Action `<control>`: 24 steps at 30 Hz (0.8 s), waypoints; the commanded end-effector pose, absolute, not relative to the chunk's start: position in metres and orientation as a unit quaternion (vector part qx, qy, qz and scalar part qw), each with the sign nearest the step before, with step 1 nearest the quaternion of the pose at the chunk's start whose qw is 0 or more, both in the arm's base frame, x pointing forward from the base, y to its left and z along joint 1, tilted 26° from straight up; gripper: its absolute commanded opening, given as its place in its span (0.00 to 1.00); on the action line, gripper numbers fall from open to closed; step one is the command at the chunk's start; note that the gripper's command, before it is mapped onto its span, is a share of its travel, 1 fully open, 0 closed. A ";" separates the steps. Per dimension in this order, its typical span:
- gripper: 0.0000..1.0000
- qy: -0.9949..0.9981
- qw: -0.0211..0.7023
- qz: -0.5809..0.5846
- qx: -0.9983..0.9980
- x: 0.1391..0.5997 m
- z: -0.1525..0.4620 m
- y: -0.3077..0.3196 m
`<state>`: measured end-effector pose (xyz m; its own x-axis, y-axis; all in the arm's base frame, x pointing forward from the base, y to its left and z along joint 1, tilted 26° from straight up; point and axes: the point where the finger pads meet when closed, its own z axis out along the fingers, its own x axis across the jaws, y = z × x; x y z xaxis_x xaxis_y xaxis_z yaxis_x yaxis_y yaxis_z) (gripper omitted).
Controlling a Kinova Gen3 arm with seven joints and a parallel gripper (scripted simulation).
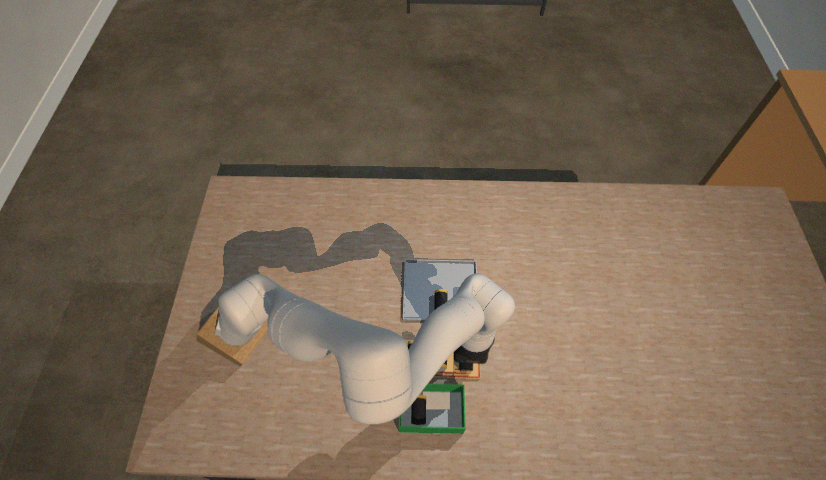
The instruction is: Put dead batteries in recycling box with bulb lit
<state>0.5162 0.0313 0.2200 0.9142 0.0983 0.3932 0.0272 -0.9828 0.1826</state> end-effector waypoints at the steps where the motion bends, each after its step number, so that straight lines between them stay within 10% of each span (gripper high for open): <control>1: 0.90 0.032 0.087 0.205 0.974 0.516 0.221 0.032; 24: 0.90 0.032 0.087 0.205 0.974 0.520 0.213 0.030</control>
<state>0.5193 0.0294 0.2180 0.9119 0.0975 0.3986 0.0240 -0.9824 0.1852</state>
